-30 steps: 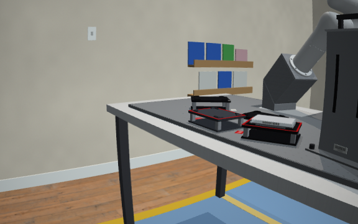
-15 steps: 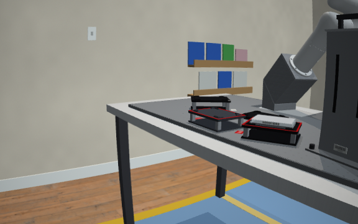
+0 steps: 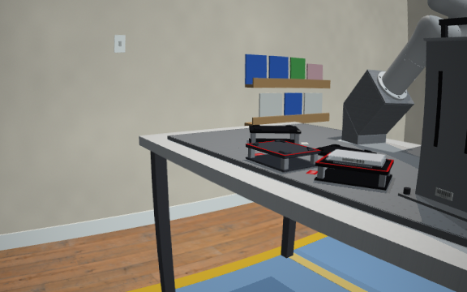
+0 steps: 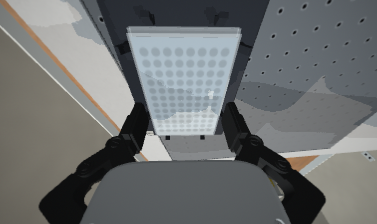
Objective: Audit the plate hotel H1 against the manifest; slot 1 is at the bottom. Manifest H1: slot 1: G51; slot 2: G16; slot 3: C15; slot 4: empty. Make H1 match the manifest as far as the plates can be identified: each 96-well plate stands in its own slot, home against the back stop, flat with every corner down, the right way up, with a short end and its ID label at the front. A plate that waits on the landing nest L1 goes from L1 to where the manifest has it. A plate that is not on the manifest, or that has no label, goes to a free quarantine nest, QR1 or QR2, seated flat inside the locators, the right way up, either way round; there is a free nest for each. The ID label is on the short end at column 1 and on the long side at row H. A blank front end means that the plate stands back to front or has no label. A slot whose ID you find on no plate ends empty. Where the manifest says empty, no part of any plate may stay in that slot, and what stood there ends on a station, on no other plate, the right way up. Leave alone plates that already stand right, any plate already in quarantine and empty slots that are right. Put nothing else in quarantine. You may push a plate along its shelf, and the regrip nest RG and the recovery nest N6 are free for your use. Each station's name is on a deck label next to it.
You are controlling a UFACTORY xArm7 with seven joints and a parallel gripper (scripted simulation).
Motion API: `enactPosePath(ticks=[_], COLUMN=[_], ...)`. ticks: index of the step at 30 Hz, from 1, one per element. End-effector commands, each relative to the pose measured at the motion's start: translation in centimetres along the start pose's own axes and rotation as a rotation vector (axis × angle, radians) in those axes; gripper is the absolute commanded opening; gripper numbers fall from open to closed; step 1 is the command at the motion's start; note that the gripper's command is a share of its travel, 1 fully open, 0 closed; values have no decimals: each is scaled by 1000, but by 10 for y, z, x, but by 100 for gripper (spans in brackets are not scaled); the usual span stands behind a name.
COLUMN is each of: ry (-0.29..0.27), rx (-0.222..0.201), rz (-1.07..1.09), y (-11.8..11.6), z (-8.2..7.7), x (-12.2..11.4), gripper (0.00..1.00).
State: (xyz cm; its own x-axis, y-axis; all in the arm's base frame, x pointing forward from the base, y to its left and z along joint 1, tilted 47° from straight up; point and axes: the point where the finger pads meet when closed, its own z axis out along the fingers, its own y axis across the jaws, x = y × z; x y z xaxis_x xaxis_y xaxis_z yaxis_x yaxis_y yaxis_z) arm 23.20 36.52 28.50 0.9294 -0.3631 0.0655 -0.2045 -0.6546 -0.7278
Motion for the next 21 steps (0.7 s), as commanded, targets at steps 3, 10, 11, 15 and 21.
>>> enactPosePath(ticks=[3, 10, 11, 15, 21], ry=[1, 1, 1, 1, 1], rx=[3, 3, 3, 3, 3], rz=[0, 0, 0, 0, 0], y=[-1, -1, -1, -1, -1], z=[3, 7, 8, 9, 9], x=[0, 0, 0, 0, 0], gripper=[100, 100, 100, 100, 100])
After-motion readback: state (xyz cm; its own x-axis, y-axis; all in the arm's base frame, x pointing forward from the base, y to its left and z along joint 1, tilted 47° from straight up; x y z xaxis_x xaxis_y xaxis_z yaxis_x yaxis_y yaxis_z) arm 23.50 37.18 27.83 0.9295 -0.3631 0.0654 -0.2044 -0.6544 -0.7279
